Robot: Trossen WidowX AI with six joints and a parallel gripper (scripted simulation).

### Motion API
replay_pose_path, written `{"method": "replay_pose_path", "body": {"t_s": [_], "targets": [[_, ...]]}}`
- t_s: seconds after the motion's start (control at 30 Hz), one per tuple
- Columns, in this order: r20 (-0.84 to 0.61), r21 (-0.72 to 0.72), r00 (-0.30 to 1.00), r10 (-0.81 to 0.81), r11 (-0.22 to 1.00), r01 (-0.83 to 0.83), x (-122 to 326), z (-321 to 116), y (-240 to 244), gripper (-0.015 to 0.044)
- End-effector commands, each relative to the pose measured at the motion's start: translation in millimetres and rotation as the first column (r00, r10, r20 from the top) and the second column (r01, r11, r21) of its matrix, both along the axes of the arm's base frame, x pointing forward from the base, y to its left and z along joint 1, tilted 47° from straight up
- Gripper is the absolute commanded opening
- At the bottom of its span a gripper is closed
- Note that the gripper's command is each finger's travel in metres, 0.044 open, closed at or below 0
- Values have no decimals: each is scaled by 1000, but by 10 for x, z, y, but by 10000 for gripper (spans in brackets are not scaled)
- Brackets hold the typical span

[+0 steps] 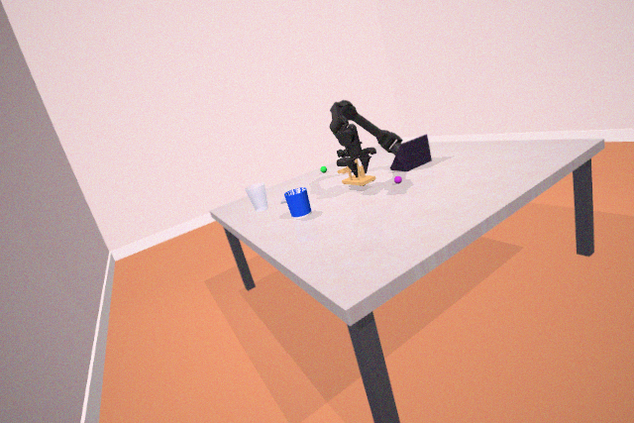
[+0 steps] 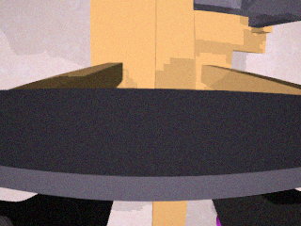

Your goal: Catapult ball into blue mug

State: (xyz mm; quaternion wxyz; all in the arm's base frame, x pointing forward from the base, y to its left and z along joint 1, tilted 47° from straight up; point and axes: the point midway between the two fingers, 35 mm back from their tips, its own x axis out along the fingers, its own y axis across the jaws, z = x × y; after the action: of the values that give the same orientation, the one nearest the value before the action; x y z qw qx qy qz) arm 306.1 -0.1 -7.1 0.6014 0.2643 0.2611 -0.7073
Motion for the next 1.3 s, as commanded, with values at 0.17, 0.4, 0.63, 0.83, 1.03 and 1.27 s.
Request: {"method": "replay_pose_path", "body": {"t_s": [0.17,0.4,0.63,0.83,1.03,1.27], "targets": [[-1,-5,1000,13,1000,-13,-12,-92,-89,0],[-1,-6,1000,13,1000,-13,-28,-168,-172,0],[1,-1,1000,0,1000,0,-30,-176,-189,0],[1,-1,1000,0,1000,0,-30,-176,-189,105],[1,-1,1000,0,1000,0,-30,-176,-189,262],[1,2,1000,1,1000,-1,22,-52,-42,440]]}}
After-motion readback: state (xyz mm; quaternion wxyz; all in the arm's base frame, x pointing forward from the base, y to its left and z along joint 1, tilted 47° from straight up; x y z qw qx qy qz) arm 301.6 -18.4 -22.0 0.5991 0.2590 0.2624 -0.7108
